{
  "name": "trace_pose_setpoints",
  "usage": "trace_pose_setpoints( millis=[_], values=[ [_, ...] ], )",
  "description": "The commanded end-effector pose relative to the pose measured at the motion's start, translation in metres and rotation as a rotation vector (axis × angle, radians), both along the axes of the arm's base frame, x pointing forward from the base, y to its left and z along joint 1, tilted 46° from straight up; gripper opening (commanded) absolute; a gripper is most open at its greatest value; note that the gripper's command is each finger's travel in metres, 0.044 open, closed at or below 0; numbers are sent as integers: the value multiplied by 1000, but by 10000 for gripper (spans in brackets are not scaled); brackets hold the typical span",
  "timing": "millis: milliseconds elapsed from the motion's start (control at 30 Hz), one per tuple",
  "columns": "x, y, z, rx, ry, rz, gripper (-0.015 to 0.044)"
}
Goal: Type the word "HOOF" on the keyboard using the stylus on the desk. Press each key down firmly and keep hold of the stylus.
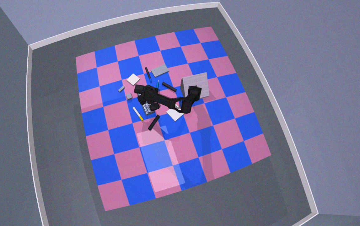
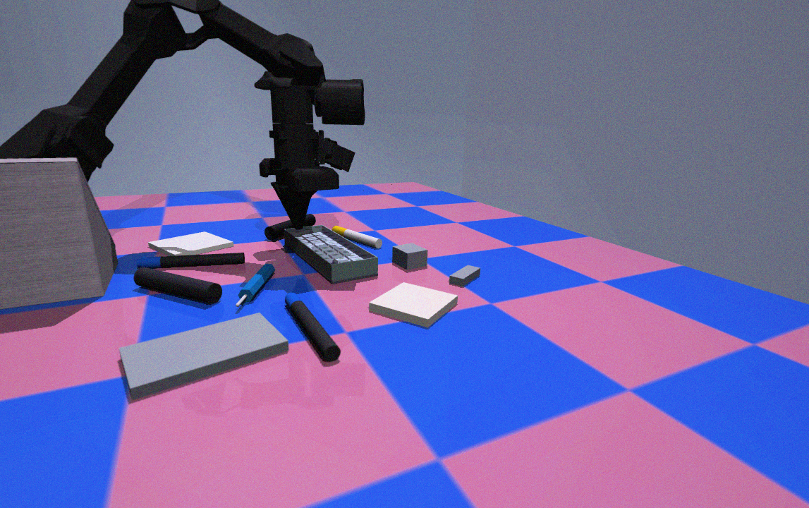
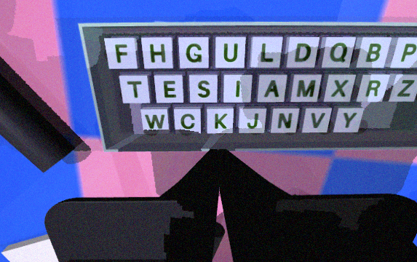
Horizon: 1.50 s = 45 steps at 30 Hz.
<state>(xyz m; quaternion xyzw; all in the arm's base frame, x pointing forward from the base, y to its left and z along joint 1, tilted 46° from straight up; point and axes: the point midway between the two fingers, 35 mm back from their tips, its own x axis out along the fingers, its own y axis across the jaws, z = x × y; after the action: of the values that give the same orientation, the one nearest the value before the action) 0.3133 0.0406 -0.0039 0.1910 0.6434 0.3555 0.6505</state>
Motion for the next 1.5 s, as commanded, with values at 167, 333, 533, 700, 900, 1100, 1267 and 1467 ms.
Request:
trace_pose_setpoints(
  millis=[167, 333, 533, 700, 900, 1100, 1267, 1467],
  values=[
    [1, -14, 15, 3, 7, -6, 0],
    [3, -41, 42, 3, 8, -5, 0],
    [3, -38, 37, 7, 8, -22, 0],
    [4, -38, 38, 6, 4, -18, 52],
    [4, -38, 38, 6, 4, -17, 0],
    [4, -38, 38, 6, 4, -17, 0],
    [4, -38, 38, 6, 4, -17, 0],
    [-3, -46, 22, -74, 187, -178, 150]
  ],
)
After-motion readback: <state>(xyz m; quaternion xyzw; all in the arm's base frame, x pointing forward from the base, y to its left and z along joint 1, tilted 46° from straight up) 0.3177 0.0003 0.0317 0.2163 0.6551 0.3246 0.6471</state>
